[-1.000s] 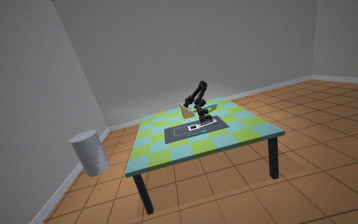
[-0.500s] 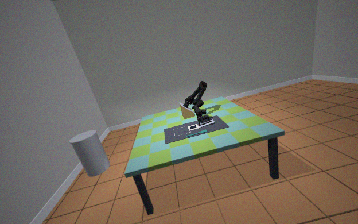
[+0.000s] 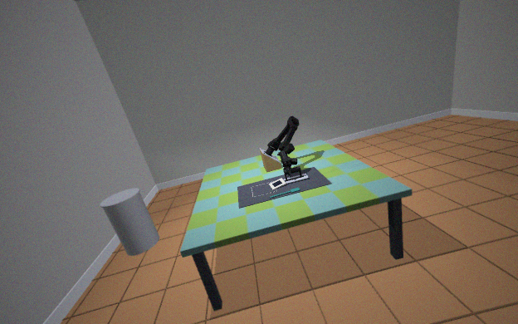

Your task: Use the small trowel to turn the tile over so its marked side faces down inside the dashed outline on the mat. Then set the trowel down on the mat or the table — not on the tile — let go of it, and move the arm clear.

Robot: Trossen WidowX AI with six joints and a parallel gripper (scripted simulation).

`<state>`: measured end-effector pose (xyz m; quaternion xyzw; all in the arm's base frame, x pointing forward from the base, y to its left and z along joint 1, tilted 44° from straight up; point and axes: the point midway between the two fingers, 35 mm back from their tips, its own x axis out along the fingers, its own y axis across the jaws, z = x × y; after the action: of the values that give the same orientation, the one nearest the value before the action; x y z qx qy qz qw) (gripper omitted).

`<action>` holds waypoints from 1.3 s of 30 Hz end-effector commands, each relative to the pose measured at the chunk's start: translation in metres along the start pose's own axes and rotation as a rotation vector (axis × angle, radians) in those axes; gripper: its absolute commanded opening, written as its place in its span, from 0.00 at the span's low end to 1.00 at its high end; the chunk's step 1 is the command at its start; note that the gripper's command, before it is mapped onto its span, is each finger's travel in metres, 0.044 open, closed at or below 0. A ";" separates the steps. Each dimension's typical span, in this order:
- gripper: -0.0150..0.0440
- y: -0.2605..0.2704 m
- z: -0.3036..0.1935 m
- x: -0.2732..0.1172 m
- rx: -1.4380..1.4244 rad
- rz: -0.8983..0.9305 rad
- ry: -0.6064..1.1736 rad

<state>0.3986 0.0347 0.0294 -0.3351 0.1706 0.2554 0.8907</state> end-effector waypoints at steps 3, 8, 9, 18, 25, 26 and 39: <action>0.25 -0.023 -0.004 -0.013 -0.030 -0.032 0.019; 0.25 -0.033 -0.014 -0.022 -0.033 -0.032 0.021; 0.25 -0.035 -0.017 -0.023 -0.033 -0.032 0.022; 0.25 -0.046 -0.045 -0.033 -0.035 -0.032 0.023; 0.25 -0.049 -0.069 -0.035 -0.036 -0.032 0.024; 0.25 -0.048 -0.072 -0.034 -0.037 -0.032 0.024; 0.25 -0.046 -0.088 -0.032 -0.037 -0.032 0.025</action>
<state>0.3832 -0.0623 0.0010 -0.3505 0.1784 0.2457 0.8860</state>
